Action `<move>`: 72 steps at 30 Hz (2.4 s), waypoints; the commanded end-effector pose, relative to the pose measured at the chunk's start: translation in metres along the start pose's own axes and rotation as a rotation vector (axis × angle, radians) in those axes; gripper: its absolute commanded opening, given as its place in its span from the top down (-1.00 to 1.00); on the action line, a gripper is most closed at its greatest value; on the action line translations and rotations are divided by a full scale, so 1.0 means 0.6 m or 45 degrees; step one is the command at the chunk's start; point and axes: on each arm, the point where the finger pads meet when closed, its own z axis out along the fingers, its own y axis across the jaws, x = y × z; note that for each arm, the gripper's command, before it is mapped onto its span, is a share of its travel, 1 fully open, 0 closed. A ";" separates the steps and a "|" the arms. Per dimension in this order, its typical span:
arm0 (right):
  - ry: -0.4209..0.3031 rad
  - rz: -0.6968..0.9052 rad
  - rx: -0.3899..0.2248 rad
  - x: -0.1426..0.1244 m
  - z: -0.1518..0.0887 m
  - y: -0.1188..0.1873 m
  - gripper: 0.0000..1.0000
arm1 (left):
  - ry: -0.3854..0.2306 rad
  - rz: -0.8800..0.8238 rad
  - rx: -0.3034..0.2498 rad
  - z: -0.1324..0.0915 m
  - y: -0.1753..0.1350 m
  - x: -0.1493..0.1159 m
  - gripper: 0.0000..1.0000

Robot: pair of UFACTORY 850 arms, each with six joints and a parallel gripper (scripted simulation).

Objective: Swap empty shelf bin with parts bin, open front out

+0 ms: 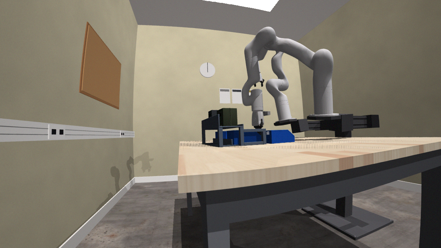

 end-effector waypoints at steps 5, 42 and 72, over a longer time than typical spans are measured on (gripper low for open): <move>0.003 0.000 0.000 0.001 -0.002 0.000 -1.00 | -0.001 0.000 0.001 -0.013 -0.001 -0.001 1.00; 0.003 0.000 0.000 0.001 -0.002 0.000 -1.00 | -0.002 0.000 0.001 -0.059 0.011 0.000 1.00; 0.003 0.000 0.000 0.001 -0.002 0.000 -1.00 | -0.001 0.003 0.001 -0.053 0.186 0.013 1.00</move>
